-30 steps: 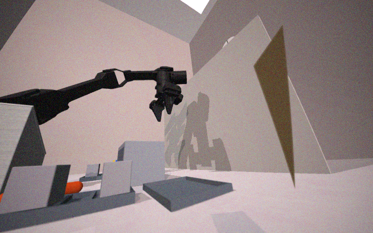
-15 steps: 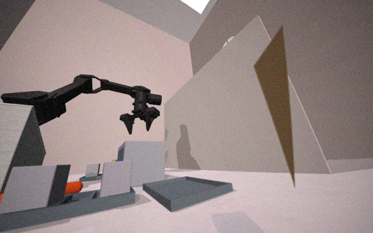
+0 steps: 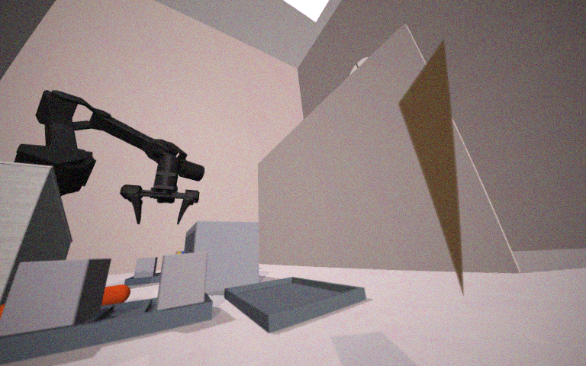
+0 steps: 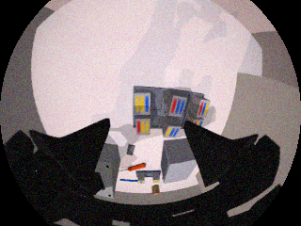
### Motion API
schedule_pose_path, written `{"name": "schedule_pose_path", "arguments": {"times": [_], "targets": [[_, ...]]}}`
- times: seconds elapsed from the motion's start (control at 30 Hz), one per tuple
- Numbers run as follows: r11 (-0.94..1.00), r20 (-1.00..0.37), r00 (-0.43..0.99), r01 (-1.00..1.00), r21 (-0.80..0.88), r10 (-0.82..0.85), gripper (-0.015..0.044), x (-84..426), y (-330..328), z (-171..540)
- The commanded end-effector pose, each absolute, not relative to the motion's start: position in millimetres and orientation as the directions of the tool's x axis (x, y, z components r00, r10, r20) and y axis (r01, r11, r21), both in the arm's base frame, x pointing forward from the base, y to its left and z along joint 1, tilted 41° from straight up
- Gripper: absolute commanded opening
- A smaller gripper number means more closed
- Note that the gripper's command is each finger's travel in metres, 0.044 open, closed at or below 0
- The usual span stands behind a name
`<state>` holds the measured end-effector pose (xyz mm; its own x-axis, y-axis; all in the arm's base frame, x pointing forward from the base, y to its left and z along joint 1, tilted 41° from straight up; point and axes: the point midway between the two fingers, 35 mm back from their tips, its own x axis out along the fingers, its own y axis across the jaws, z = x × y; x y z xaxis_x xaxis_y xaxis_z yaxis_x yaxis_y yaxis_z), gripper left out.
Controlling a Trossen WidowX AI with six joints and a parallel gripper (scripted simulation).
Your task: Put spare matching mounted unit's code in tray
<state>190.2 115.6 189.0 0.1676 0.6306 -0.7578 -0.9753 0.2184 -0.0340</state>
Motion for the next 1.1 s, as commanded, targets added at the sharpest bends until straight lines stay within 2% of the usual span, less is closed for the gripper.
{"name": "schedule_pose_path", "arguments": {"times": [0.0, 0.13, 0.3, 0.33, 1.07], "targets": [[0.181, -0.755, 0.171, -0.981, -0.071, 0.633, 0.044, 183.0, 118.6, 187.3], [0.181, -0.755, 0.171, -0.981, -0.071, 0.633, 0.044, 183.0, 118.6, 187.3], [0.181, -0.755, 0.171, -0.981, -0.071, 0.633, 0.0309, 186.3, 131.3, 165.9], [0.181, -0.754, 0.171, -0.981, -0.071, 0.634, 0.03, 186.4, 135.1, 158.7], [0.18, -0.755, 0.17, -0.981, -0.071, 0.633, 0.03, 195.8, 148.1, 139.8]]}}
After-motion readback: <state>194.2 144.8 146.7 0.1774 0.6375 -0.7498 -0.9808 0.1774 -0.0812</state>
